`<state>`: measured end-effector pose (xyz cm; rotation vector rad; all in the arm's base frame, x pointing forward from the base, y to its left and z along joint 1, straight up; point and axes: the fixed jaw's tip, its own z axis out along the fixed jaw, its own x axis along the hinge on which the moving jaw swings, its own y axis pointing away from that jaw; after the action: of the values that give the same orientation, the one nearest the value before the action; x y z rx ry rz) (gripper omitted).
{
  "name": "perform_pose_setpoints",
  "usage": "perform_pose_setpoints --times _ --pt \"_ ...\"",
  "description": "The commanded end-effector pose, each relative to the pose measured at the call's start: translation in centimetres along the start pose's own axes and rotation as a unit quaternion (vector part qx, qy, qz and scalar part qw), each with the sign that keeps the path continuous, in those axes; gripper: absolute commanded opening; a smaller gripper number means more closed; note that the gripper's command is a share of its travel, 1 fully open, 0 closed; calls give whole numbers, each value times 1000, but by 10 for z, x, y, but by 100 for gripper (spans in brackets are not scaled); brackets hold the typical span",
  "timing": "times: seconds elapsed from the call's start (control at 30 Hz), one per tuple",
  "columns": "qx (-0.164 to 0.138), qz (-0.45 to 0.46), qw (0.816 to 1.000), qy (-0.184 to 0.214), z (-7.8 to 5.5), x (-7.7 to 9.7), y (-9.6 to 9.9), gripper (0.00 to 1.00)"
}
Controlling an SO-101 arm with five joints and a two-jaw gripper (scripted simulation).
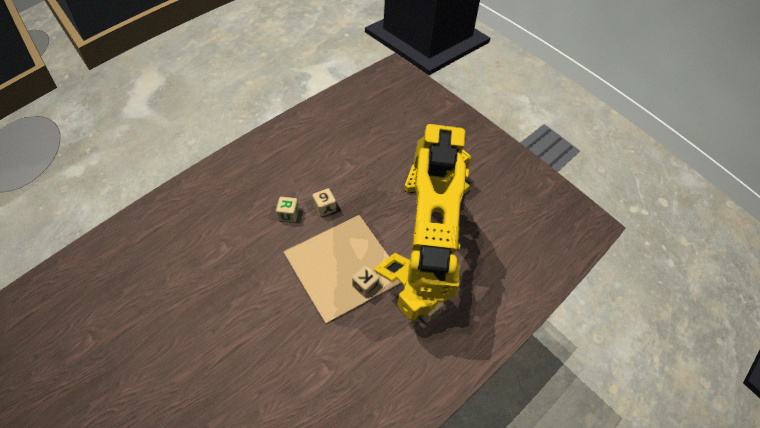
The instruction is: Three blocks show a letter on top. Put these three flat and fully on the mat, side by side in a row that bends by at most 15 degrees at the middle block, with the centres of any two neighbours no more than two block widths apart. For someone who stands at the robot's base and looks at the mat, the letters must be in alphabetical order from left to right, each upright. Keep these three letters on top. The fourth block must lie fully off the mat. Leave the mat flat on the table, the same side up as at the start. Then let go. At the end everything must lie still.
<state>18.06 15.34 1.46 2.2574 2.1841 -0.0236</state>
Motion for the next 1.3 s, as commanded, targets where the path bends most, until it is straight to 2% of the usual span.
perform_pose_setpoints --times 0.0,0.53,1.27 --pt "-47 -6 998 45 -24 12 10 35" --pt "-46 -6 998 45 -24 12 8 31" --pt "-45 -6 998 46 -24 13 0 17"
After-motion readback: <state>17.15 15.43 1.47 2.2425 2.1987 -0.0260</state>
